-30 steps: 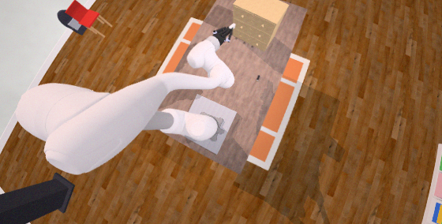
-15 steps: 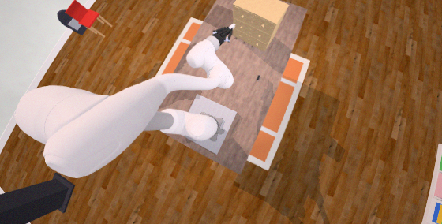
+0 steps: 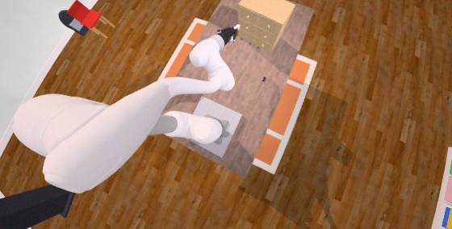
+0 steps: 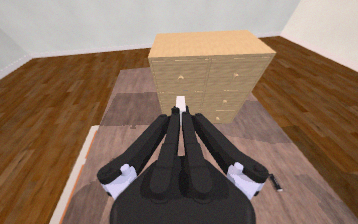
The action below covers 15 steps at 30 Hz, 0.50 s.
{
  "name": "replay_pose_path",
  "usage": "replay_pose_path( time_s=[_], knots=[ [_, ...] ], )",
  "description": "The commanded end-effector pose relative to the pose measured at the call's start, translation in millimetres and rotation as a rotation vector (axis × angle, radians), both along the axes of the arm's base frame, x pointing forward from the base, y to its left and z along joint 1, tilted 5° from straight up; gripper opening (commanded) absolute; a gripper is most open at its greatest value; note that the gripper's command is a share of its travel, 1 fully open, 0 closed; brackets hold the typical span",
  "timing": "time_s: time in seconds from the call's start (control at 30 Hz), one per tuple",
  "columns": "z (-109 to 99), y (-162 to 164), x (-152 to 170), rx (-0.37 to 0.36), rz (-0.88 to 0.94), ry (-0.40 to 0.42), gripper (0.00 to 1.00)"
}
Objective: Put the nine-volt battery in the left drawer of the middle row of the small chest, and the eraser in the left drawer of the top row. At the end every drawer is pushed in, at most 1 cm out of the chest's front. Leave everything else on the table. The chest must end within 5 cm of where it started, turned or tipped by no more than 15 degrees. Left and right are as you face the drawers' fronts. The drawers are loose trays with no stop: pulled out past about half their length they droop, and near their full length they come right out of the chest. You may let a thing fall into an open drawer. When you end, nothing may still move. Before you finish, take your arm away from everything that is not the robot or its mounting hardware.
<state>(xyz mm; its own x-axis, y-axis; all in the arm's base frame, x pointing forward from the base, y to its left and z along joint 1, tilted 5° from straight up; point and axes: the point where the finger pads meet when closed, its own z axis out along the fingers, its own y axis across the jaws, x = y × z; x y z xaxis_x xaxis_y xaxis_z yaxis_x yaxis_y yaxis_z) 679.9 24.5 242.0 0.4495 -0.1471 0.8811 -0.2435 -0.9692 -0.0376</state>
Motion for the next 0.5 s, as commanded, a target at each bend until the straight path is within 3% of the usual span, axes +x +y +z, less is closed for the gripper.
replay_pose_path(
  time_s=[0.0, 0.47],
  knots=[
    [2.3, 0.8, -1.7, 0.005, -0.001, 0.026, 0.00],
    [9.6, 1.4, -8.4, 0.025, 0.001, 0.111, 0.00]
  ],
)
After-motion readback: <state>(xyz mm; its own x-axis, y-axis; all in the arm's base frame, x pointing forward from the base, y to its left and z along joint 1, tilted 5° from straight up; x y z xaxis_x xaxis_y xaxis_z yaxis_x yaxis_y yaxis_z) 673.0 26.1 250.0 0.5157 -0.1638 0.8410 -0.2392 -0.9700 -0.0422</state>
